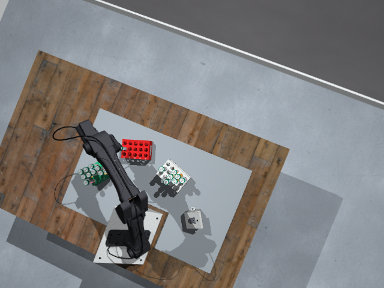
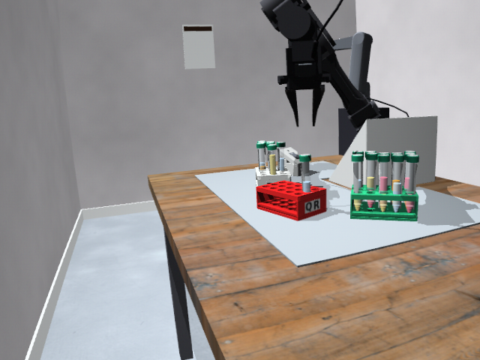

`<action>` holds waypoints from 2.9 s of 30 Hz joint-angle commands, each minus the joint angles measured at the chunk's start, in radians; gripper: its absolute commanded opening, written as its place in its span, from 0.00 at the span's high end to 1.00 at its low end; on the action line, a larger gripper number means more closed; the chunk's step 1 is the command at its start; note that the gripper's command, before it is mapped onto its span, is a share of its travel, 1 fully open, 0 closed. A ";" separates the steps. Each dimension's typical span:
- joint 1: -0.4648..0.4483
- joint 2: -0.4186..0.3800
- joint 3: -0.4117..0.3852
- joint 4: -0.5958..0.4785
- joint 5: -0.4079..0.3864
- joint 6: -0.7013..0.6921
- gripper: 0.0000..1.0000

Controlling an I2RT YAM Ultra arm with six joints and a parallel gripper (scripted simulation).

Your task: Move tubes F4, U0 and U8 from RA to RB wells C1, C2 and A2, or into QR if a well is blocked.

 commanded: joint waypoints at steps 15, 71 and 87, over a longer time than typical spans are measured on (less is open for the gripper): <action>0.012 -0.020 0.022 -0.013 0.011 -0.011 0.70; -0.189 -0.639 -0.521 0.016 0.116 0.433 0.70; -0.232 -0.653 -0.501 -0.011 0.129 0.375 0.70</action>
